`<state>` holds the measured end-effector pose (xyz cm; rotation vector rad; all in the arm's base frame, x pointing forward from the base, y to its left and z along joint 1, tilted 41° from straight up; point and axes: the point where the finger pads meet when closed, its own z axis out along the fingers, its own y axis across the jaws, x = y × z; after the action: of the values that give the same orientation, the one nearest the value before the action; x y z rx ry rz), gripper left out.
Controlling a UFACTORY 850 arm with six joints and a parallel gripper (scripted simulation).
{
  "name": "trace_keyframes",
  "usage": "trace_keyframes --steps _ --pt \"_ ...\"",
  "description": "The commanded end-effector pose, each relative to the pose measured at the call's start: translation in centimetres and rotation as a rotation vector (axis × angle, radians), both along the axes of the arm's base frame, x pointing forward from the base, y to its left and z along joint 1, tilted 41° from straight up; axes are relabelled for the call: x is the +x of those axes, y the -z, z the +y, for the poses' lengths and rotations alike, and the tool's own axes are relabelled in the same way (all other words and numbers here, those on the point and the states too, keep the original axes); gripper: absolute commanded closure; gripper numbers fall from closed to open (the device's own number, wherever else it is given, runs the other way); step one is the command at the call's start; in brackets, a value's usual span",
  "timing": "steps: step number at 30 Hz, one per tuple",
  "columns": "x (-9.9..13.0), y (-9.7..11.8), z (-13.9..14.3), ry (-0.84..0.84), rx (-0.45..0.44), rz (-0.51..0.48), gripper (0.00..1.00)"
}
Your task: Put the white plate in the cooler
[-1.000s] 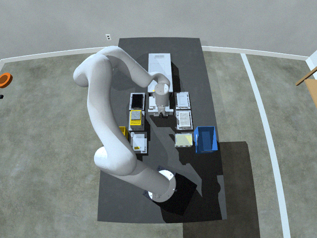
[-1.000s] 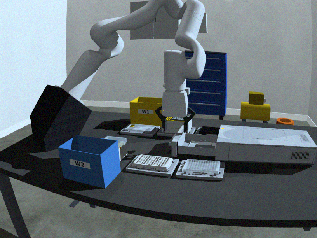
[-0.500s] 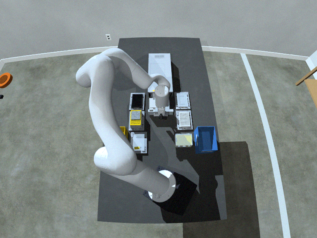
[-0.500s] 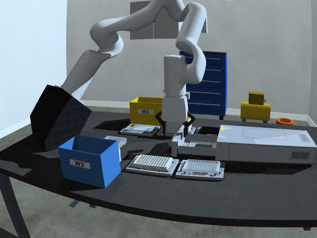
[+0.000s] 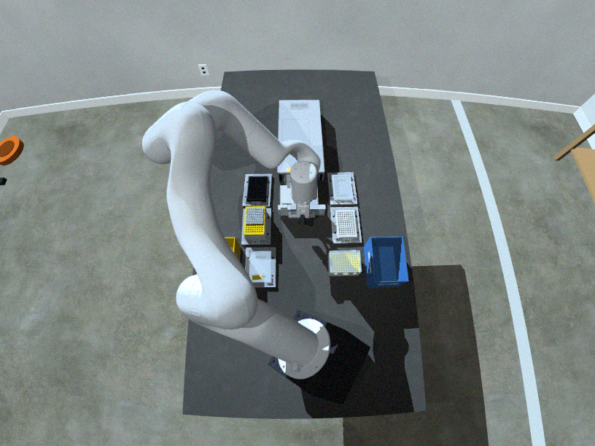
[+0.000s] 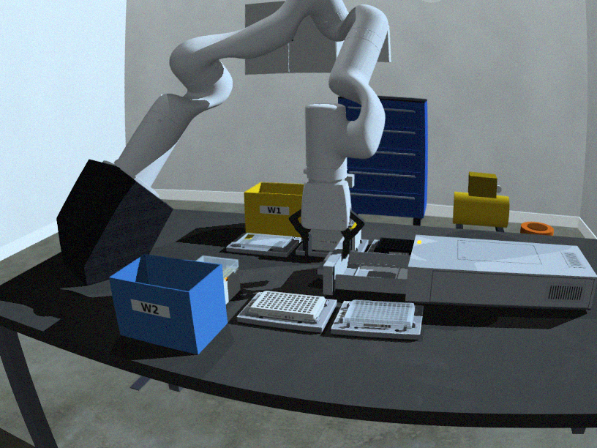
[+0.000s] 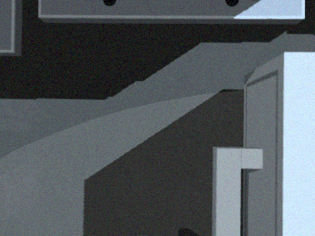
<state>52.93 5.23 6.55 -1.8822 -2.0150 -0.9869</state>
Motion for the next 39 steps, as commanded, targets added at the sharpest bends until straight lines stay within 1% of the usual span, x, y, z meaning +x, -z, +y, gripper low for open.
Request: trace_keyframes --steps 1,22,39 --pt "-0.3 0.1 0.0 0.001 0.0 -0.002 0.12" --pt "-1.8 0.6 0.0 0.001 0.0 -0.002 0.12" --pt "-1.8 0.6 0.0 0.001 0.0 -0.002 0.12"
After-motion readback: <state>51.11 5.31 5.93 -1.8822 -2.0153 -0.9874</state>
